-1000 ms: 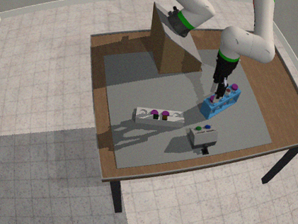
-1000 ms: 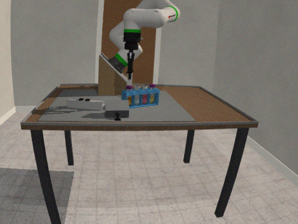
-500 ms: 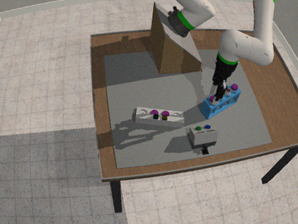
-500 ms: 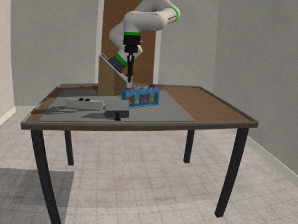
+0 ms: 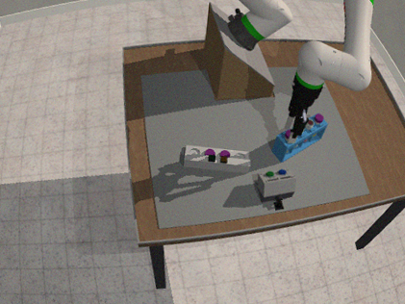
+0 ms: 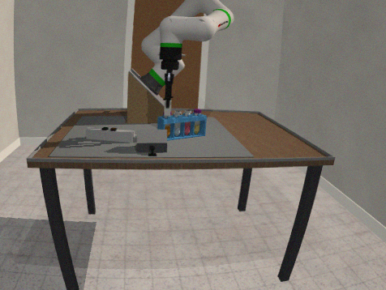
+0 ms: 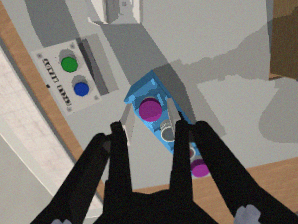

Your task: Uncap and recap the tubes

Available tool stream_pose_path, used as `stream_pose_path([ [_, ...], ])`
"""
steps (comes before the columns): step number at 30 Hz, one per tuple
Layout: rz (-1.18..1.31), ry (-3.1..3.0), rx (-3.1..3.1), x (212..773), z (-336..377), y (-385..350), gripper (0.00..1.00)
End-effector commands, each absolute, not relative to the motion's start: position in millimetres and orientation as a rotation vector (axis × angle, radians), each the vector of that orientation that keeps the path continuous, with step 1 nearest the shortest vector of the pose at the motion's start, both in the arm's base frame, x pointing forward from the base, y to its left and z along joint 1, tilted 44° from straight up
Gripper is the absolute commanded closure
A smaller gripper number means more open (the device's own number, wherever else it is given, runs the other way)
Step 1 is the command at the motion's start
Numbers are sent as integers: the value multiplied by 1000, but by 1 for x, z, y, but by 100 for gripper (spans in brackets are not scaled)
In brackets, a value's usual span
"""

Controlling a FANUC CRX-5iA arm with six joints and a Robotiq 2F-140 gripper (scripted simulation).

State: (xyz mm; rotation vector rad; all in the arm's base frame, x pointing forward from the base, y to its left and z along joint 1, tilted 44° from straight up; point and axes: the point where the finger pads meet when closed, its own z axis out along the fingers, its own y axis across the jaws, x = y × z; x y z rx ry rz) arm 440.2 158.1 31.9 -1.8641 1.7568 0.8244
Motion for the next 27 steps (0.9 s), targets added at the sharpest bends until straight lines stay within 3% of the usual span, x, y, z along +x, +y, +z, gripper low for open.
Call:
stream_pose_path([
  [1,824,1757,-1864,440,31,159,65],
  [3,824,1757,-1864,440,31,159,65],
  [4,824,1757,-1864,440,31,159,100],
  [18,824,1757,-1864,440,31,159,100],
  [27,645,1257,-2141,440,31,159,100],
])
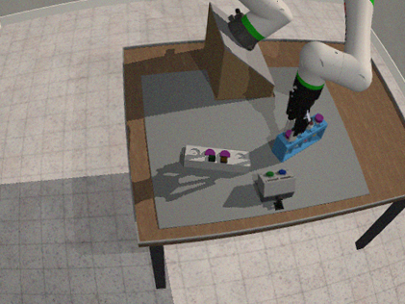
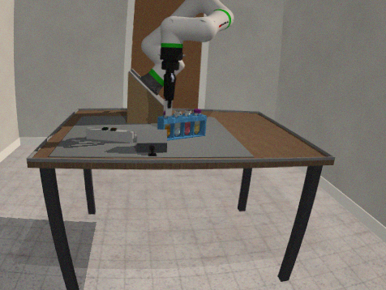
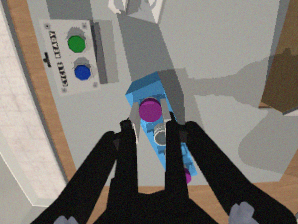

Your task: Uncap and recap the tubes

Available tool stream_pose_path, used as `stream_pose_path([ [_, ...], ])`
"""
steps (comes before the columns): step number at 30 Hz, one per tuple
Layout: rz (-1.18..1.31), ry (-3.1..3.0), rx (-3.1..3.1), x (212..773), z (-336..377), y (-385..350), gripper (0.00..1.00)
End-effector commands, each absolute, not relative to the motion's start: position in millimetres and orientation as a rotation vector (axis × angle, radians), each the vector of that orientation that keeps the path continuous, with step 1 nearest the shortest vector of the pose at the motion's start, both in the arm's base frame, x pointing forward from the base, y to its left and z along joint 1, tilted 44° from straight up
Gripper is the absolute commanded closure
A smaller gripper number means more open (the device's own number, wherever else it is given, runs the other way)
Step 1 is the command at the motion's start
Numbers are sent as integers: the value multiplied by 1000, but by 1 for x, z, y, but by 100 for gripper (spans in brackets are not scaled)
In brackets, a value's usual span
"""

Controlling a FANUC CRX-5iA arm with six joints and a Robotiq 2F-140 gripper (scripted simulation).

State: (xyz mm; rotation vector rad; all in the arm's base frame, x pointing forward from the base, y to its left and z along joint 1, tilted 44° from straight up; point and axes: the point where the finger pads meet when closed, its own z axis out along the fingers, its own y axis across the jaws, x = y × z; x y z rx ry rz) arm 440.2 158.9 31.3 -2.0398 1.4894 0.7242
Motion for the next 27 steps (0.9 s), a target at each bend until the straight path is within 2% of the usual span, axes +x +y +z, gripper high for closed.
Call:
stream_pose_path([
  [1,645,1257,-2141,440,31,159,100],
  [14,381,555,-2347,440,32,158,100],
  [22,381,555,-2347,440,32,158,100],
  [23,381,555,-2347,440,32,158,65],
  [27,381,555,-2347,440,32,158,65],
])
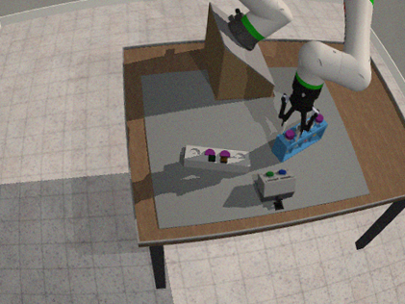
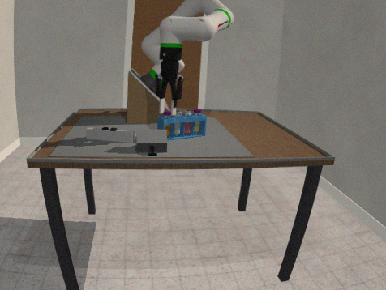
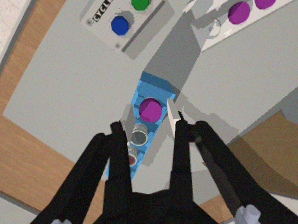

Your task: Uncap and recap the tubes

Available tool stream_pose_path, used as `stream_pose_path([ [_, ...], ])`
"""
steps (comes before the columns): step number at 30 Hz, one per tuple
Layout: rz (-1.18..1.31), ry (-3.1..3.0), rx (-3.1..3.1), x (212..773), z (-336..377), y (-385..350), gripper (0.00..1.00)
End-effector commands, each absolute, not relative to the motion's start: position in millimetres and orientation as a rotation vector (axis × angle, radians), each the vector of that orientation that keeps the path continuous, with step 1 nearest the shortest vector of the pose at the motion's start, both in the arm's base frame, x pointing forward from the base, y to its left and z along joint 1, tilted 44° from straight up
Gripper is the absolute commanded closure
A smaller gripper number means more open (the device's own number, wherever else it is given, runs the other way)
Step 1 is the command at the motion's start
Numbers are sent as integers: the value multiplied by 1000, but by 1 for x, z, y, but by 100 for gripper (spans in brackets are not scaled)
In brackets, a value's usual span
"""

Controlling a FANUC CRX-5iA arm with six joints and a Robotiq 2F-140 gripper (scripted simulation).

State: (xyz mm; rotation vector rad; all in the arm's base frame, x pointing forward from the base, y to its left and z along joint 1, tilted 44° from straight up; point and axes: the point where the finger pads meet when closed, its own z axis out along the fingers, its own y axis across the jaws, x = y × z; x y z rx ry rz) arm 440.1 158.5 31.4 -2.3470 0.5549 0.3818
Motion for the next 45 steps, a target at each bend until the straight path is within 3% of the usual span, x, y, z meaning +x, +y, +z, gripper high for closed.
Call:
stream_pose_path([
  [1,381,555,-2347,440,32,158,65],
  [9,419,655,-2329,440,31,158,65],
  [28,824,1757,-1864,440,31,158,65],
  [34,824,1757,-1864,440,31,158,65],
  [35,824,1757,-1864,440,31,158,100],
  [45,824,1757,-1864,440,31,158,100],
])
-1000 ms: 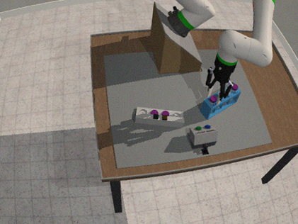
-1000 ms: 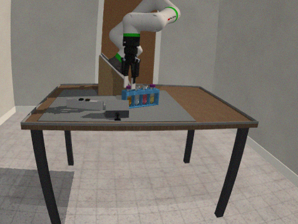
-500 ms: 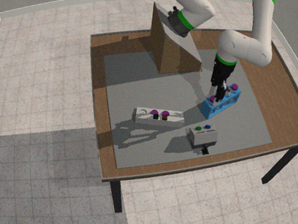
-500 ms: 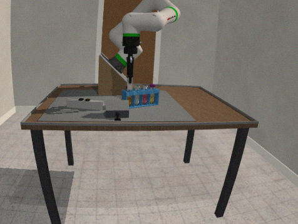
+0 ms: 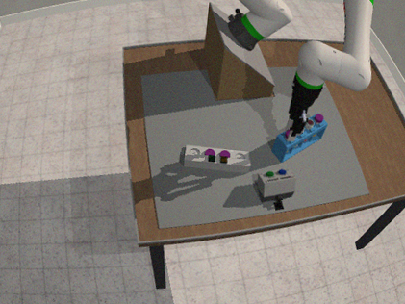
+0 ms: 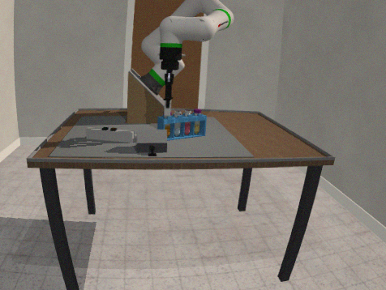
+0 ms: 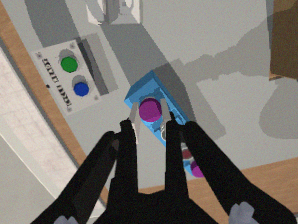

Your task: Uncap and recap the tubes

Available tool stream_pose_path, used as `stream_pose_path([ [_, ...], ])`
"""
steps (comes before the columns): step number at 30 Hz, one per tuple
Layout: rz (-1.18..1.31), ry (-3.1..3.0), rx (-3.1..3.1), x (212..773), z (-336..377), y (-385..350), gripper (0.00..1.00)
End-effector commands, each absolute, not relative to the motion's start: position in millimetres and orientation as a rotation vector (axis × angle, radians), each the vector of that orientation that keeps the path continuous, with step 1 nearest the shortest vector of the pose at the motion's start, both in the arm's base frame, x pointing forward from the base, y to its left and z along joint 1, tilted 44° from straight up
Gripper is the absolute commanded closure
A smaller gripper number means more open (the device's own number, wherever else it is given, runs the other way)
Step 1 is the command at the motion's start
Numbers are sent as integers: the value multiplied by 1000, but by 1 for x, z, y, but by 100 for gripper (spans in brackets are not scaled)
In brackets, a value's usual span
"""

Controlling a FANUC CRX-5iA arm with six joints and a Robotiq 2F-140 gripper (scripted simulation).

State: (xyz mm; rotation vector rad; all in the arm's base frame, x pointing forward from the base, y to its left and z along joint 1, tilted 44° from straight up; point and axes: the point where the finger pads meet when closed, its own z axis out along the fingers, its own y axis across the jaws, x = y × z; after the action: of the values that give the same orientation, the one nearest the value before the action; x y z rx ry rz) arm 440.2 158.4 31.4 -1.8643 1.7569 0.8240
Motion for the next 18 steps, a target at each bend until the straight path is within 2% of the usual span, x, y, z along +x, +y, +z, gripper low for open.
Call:
stream_pose_path([
  [1,824,1757,-1864,440,31,158,100],
  [18,581,1083,-2210,440,32,158,100],
])
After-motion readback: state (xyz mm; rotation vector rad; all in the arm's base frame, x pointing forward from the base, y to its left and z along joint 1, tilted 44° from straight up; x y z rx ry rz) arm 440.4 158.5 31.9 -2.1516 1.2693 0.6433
